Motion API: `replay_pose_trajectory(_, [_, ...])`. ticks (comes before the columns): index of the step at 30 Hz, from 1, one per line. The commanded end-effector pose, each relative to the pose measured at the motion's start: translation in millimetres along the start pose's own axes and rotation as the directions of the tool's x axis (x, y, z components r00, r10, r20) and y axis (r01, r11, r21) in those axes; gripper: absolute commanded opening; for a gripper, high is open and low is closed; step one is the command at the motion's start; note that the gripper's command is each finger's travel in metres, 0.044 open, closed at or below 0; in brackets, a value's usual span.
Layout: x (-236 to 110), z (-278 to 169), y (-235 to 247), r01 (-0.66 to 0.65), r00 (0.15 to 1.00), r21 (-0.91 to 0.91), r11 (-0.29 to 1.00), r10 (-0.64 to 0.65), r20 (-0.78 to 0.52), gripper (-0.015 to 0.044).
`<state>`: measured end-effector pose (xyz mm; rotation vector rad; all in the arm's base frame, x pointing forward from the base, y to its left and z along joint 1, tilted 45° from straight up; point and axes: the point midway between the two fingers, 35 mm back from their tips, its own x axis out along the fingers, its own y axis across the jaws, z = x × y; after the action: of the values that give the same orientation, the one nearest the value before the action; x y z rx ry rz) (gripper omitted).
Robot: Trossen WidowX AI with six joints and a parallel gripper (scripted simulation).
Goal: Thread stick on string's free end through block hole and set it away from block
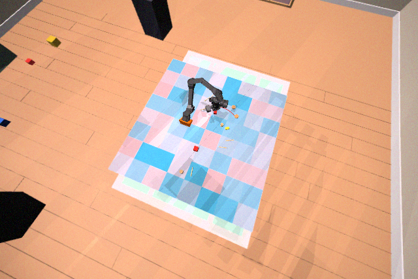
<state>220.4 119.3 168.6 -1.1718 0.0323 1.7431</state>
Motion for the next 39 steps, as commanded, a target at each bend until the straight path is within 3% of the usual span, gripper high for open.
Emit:
replay_pose_trajectory(1, [0.0, 0.0, 0.0, 0.0, 1.0, 0.0, 1.0, 0.0, 0.0, 0.0053])
replay_pose_trajectory(8, [0.0, 0.0, 0.0, 0.0, 1.0, 0.0, 1.0, 0.0, 0.0, 0.0235])
replay_pose_trajectory(10, [0.0, 0.0, 0.0, 0.0, 1.0, 0.0, 1.0, 0.0, 0.0, 0.0235])
replay_pose_trajectory(19, [0.0, 0.0, 0.0, 0.0, 1.0, 0.0, 1.0, 0.0, 0.0, 0.0])
replay_pose_trajectory(33, [0.0, 0.0, 0.0, 0.0, 1.0, 0.0, 1.0, 0.0, 0.0, 0.0])
replay_pose_trajectory(35, [-0.1, 1.2, 0.6, 0.0, 1.0, 0.064, 0.998, 0.0, 0.0, 0.0053])
replay_pose_trajectory(39, [-0.8, 8.1, 4.5, 0.0, 1.0, 0.422, 0.907, 0.0, 0.0, 0.0157])
